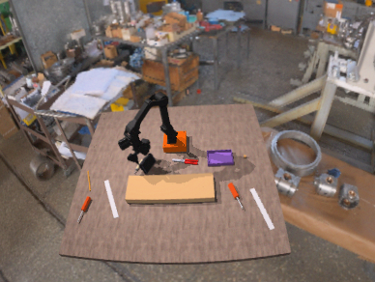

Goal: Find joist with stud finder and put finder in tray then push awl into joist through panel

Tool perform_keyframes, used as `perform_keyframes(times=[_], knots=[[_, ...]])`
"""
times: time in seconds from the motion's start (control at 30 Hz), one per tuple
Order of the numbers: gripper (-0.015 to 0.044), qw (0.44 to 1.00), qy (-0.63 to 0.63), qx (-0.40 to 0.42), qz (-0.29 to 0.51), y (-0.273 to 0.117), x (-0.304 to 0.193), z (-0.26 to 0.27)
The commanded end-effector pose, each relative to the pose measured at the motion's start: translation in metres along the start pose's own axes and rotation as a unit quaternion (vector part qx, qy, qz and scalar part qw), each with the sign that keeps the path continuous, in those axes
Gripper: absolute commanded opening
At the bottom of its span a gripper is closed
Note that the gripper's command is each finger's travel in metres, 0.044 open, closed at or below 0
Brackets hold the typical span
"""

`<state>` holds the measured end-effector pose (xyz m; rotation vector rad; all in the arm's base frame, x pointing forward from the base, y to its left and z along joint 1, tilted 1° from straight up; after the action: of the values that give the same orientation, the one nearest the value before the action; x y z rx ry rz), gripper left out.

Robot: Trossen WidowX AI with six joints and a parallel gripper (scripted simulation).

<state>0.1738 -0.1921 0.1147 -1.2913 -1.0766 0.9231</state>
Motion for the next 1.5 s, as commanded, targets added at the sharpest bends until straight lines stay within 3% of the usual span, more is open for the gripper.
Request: perform_keyframes(times=[0.0, 0.63, 1.13, 1.47], knots=[[0.0440, 1.000, -0.003, 0.001, -0.004, 0.008, 0.000, 0.000], [0.0440, 1.000, -0.003, 0.001, -0.004, 0.036, -0.002, 0.002], [0.0340, 1.000, -0.003, 0.001, -0.004, 0.036, -0.002, 0.002], [0.0078, 1.000, -0.003, 0.001, -0.004, 0.021, -0.001, 0.001]])
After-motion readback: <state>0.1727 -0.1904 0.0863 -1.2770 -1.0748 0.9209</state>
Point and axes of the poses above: the point midway between the two fingers, 35 mm back from their tips, its own y axis out along the fingers, its own z axis across the jaws, x = y × z, the point moved 7 cm from there along -y, back along the fingers, and after that the axes turned 9 degrees about -y, right-handed, at the moved point
